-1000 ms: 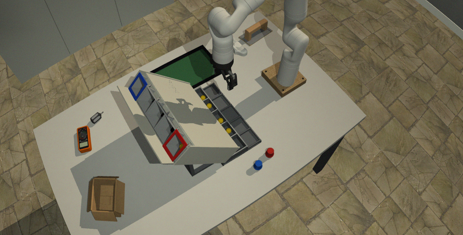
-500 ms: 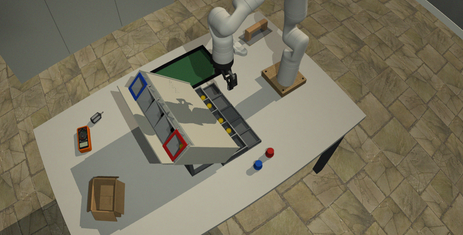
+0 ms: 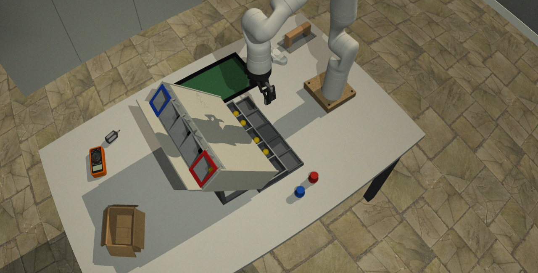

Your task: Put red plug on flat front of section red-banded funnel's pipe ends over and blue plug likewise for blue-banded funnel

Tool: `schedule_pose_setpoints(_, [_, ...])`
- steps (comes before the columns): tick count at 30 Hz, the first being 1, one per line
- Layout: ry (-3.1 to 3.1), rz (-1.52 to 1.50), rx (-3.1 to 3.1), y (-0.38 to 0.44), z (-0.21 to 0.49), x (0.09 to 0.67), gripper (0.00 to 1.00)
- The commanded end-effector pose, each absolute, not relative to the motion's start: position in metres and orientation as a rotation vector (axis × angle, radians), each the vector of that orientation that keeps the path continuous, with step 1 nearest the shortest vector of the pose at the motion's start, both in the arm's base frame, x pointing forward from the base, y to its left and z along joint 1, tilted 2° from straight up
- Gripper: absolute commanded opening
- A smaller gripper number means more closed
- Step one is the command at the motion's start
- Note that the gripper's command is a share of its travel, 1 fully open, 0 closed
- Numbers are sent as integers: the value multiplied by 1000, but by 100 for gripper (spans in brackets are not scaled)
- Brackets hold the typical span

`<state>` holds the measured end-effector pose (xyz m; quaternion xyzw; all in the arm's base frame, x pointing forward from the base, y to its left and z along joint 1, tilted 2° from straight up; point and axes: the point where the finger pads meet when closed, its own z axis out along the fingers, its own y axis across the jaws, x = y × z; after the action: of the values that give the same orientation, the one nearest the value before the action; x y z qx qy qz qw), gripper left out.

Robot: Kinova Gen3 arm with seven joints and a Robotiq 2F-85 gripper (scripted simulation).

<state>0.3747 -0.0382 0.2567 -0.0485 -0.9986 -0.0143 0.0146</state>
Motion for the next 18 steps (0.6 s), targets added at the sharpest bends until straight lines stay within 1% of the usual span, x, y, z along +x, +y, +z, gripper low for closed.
schedule_pose_setpoints(1, [-3110, -45, -151, -38, 257, 375, 100])
schedule_pose_setpoints(2, [-3110, -45, -151, -38, 257, 375, 100])
schedule_pose_setpoints(3, [-3110, -45, -151, -38, 257, 375, 70])
schedule_pose_setpoints(18, [-3110, -45, -151, -38, 257, 375, 70])
